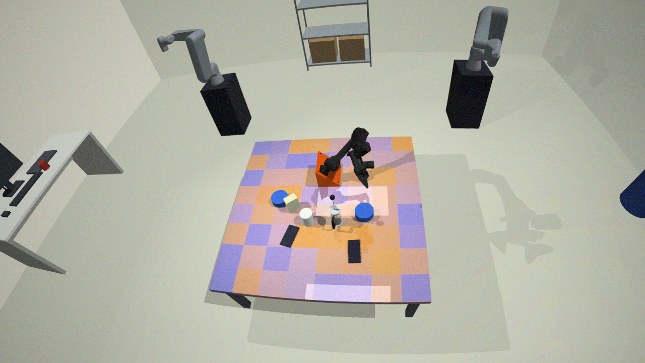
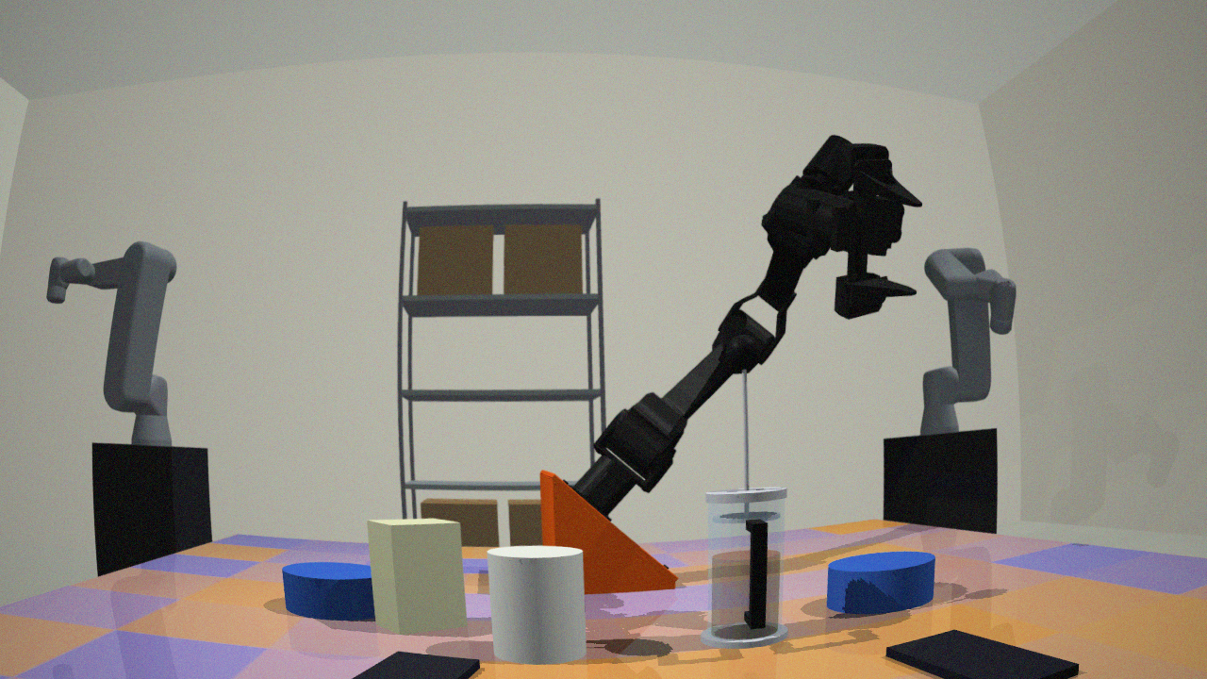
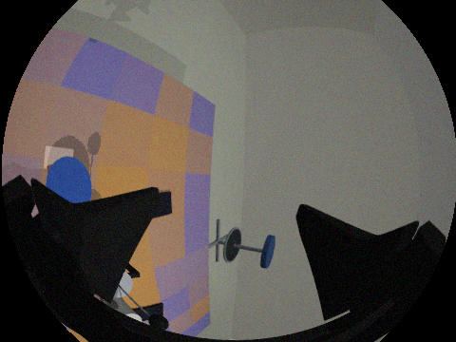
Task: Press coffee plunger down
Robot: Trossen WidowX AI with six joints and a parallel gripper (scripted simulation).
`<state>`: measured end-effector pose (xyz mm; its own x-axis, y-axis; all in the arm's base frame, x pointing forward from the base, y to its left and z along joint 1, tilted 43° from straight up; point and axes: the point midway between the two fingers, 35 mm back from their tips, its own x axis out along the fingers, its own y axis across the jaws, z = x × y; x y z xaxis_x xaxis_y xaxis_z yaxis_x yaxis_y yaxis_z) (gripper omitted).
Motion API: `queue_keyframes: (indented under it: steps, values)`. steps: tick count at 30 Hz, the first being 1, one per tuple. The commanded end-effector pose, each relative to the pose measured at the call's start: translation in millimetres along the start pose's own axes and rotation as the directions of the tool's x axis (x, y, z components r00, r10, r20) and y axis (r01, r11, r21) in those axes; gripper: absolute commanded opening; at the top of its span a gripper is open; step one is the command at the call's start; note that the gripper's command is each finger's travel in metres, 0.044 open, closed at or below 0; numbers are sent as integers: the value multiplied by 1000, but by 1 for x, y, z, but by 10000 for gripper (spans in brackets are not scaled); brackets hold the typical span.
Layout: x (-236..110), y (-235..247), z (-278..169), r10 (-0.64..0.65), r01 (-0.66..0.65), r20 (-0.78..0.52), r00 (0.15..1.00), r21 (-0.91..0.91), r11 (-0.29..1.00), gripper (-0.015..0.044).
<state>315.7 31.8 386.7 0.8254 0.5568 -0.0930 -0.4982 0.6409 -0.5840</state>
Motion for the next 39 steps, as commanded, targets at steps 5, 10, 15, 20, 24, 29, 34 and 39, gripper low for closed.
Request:
queue_keyframes:
  steps: [5,10,15,20,24,29,34,39]
  values:
    - [-43,9,-132,103,16,-116,988,737,676,440]
    - [-84,15,-179,63,59,-78,995,961,270,440]
    - [-84,21,-185,57,63,-77,995,972,226,440]
    - [-69,49,-195,57,78,-93,994,972,220,440]
    - [-61,67,-198,47,87,-99,994,973,213,440]
    - [-61,67,-198,47,86,-98,994,973,214,440]
    - [-55,67,-199,50,87,-100,994,973,215,440]
    - [-47,67,-201,52,88,-102,993,972,216,440]
